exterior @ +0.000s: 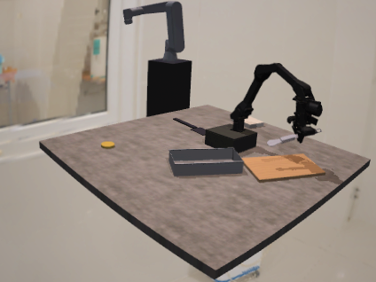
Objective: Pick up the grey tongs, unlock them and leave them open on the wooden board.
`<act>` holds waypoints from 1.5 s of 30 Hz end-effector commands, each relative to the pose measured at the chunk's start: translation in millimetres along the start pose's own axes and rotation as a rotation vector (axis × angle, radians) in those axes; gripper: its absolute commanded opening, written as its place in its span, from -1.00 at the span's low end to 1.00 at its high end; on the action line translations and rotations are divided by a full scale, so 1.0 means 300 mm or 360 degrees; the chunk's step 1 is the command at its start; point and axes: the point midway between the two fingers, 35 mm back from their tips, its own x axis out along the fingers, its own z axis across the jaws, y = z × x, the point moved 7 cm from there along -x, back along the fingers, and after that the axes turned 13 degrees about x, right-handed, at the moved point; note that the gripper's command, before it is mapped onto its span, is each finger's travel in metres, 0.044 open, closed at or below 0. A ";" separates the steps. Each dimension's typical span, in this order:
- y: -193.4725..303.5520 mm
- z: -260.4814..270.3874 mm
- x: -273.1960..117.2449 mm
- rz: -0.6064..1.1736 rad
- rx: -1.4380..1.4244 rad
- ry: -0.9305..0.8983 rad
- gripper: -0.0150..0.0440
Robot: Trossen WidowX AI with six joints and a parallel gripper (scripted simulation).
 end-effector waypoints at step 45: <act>0.235 -0.051 -0.140 -0.1306 -0.0047 -0.0232 -1.00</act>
